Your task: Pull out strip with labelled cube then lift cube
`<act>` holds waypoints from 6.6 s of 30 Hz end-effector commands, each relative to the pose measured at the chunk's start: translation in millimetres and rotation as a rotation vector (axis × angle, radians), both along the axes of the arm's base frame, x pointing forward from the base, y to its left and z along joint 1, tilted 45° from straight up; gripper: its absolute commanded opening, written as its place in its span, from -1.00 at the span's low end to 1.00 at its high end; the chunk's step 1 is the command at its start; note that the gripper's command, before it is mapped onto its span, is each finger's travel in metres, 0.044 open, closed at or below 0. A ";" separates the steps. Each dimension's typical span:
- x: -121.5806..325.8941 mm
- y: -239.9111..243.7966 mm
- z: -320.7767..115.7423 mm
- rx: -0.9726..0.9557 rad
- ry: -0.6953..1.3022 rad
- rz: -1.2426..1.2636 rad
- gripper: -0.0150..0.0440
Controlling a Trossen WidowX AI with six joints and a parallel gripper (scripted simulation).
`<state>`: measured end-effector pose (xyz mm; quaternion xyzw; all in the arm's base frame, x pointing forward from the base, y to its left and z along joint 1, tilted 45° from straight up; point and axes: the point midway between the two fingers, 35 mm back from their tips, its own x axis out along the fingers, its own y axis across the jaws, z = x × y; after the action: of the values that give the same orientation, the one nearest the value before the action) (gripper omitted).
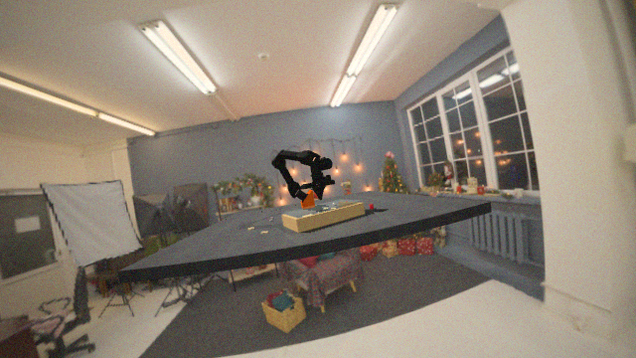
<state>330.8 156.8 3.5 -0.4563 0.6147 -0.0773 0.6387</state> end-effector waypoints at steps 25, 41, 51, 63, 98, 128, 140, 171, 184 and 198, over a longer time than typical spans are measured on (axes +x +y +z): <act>11.6 -17.7 -29.6 0.000 0.015 -0.014 -0.49; 15.4 -36.6 -47.4 -0.003 0.014 -0.014 -0.49; 15.8 -42.1 -52.3 -0.004 0.014 -0.014 -0.49; 15.8 -42.2 -52.4 -0.004 0.014 -0.014 -0.49; 16.6 -44.0 -54.4 -0.004 0.013 -0.014 -0.49; 0.4 -53.1 -53.8 -0.004 0.015 -0.014 -0.49; -15.5 -61.8 -51.6 -0.005 0.016 -0.014 -0.49; -56.1 -83.8 -45.3 -0.007 0.019 -0.014 -0.49; -72.5 -92.4 -42.4 -0.007 0.020 -0.014 -0.49; -90.4 -101.7 -39.1 -0.008 0.021 -0.014 -0.49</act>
<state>252.4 64.2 -32.5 -0.4544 0.6137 -0.0781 0.6410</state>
